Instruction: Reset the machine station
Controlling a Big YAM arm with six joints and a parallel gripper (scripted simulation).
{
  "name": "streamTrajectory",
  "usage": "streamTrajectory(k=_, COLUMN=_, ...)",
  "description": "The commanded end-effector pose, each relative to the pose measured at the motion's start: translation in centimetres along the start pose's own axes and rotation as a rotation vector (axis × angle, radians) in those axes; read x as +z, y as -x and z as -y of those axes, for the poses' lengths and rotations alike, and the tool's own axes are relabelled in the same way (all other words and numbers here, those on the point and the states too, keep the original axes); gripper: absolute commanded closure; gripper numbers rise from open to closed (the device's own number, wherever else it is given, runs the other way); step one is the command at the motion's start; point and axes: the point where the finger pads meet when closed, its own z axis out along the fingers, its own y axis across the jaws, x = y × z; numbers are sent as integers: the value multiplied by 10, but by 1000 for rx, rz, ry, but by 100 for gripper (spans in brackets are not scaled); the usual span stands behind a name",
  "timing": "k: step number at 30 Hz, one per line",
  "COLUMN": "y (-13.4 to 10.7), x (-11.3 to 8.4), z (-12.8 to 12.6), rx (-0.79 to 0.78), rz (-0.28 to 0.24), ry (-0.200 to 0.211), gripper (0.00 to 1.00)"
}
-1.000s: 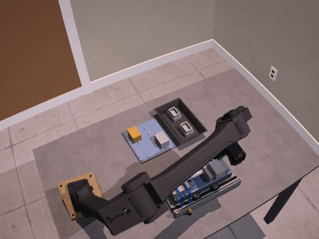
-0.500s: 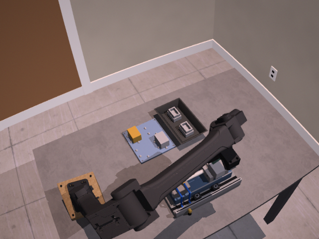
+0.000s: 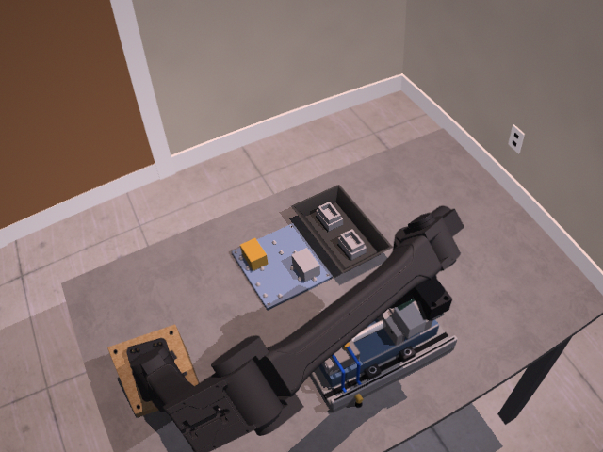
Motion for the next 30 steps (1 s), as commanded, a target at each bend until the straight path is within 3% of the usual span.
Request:
streamTrajectory(k=1, y=-10, x=-15, z=-4, rx=6, rz=-5, ry=43, gripper=100)
streamTrajectory(k=18, y=-5, x=-22, z=-6, rx=20, rz=-8, ry=59, gripper=100)
streamTrajectory(k=30, y=-7, x=-14, z=-3, rx=2, rz=-6, ry=52, gripper=100)
